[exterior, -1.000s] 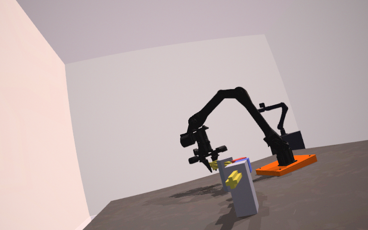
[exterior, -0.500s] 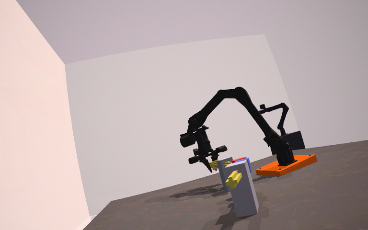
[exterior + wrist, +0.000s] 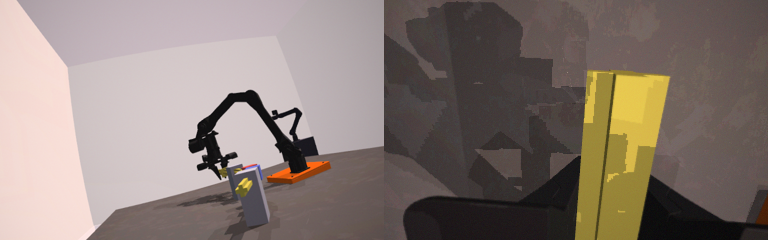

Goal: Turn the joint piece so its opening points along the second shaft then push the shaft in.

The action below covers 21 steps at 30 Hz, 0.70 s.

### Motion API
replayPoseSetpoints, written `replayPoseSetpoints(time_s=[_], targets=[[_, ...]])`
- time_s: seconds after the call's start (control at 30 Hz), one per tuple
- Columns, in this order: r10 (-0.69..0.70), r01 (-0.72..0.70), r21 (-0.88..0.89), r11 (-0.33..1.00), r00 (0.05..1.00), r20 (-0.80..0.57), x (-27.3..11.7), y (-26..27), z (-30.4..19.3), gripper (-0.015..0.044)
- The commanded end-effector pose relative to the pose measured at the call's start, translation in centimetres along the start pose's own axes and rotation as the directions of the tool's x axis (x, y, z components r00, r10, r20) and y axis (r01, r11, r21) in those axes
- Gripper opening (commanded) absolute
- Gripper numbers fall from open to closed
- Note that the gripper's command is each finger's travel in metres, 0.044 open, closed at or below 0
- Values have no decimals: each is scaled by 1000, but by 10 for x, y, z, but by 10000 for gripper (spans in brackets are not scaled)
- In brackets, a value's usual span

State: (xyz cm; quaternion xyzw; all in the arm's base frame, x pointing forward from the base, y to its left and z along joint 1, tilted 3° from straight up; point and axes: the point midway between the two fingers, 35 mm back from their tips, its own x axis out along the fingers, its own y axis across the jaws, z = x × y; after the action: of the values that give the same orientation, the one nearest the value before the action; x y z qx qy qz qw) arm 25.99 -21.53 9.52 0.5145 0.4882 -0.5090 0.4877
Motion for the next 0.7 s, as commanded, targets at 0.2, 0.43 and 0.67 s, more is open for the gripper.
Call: replayPoseSetpoints(time_s=[0.2,0.43,0.67], targets=[[61,-61,4,998,998,5,0,1,-14,0],[73,-73,5,997,997,4,0,1,-25,0],[76,-76,5,997,997,3,0,1,-35,0]])
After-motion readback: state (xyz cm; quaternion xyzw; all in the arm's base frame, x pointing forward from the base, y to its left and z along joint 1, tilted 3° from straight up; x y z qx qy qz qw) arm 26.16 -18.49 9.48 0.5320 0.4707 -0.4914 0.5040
